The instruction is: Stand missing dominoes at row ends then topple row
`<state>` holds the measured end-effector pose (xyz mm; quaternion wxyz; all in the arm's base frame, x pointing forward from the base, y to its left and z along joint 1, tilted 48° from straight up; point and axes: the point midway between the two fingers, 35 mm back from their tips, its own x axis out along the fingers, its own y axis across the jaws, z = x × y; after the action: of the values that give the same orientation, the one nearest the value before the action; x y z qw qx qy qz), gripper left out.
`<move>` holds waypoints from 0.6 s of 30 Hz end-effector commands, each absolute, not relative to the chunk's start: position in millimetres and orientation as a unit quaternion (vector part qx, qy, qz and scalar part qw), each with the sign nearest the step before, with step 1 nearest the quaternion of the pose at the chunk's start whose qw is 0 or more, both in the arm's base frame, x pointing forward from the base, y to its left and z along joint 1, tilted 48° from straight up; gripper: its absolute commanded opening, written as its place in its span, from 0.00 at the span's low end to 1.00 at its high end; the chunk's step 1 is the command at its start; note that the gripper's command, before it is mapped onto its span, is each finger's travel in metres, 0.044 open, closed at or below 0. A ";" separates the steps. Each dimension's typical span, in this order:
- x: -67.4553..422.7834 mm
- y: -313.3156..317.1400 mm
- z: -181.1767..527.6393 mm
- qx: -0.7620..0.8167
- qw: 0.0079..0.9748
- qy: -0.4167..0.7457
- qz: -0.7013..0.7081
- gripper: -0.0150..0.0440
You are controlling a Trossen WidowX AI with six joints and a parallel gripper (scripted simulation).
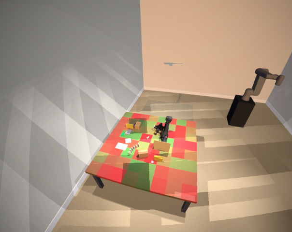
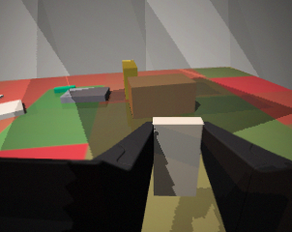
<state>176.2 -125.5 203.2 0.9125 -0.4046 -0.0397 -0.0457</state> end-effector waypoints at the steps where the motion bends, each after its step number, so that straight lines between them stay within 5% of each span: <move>1: 177.0 -130.0 201.9 -0.410 0.910 -0.038 -0.043 0.44; 18: 179.6 -150.1 184.7 -0.414 0.909 -0.025 -0.041 0.44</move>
<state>179.0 -146.6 185.9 0.9118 -0.4074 -0.0260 -0.0442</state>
